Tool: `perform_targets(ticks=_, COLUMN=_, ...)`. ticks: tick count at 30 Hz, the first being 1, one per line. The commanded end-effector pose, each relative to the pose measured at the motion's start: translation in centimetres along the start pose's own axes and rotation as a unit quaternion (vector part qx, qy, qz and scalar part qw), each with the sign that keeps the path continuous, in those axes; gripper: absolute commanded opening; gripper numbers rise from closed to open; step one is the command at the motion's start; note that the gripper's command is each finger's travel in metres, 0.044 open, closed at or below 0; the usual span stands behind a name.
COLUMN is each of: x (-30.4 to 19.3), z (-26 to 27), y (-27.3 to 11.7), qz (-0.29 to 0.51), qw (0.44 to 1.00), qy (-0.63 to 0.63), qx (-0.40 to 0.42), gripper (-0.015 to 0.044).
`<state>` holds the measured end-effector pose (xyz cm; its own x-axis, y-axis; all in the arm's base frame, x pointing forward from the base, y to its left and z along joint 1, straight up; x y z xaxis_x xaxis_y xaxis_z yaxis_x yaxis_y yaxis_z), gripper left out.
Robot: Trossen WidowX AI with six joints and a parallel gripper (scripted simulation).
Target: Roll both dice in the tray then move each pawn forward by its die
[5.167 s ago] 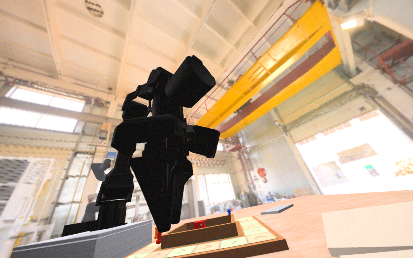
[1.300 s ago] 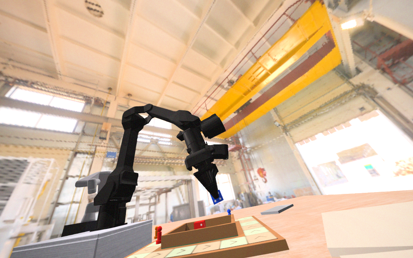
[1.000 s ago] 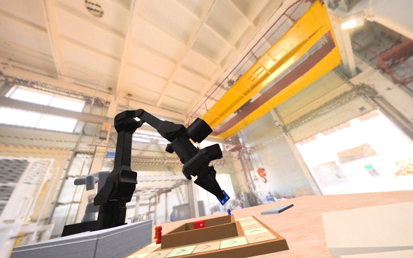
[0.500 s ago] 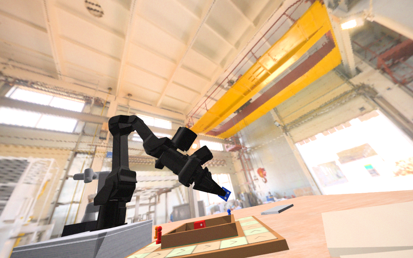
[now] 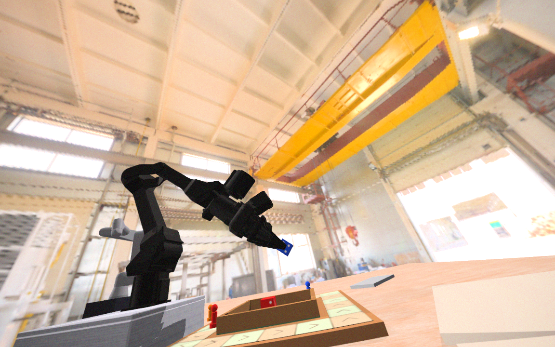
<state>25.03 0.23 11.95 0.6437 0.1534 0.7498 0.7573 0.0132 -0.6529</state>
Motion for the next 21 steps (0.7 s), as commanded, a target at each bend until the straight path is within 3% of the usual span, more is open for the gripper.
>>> perform_targets(ticks=1, x=-0.56, z=-2.75, y=-0.42, qz=-0.003, qw=1.0, qy=-0.001, qx=-0.003, gripper=0.0)
perform_targets(ticks=19, x=-0.56, z=-3.05, y=-0.46, qz=-0.004, qw=1.0, qy=0.001, qx=-0.005, gripper=0.0)
perform_targets(ticks=21, x=-0.56, z=-3.05, y=-0.46, qz=-0.004, qw=1.0, qy=0.001, qx=-0.005, gripper=0.0053)
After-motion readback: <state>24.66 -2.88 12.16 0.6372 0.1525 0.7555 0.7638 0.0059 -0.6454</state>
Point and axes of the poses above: the point midway between the two fingers, 35 mm back from their tips, its own y axis out along the fingers, its own z axis across the jaws, x = y × z, the point moved 5 cm from there along -y, back along the fingers, and after that the axes turned 8 degrees about -y, right-handed, at the moved point
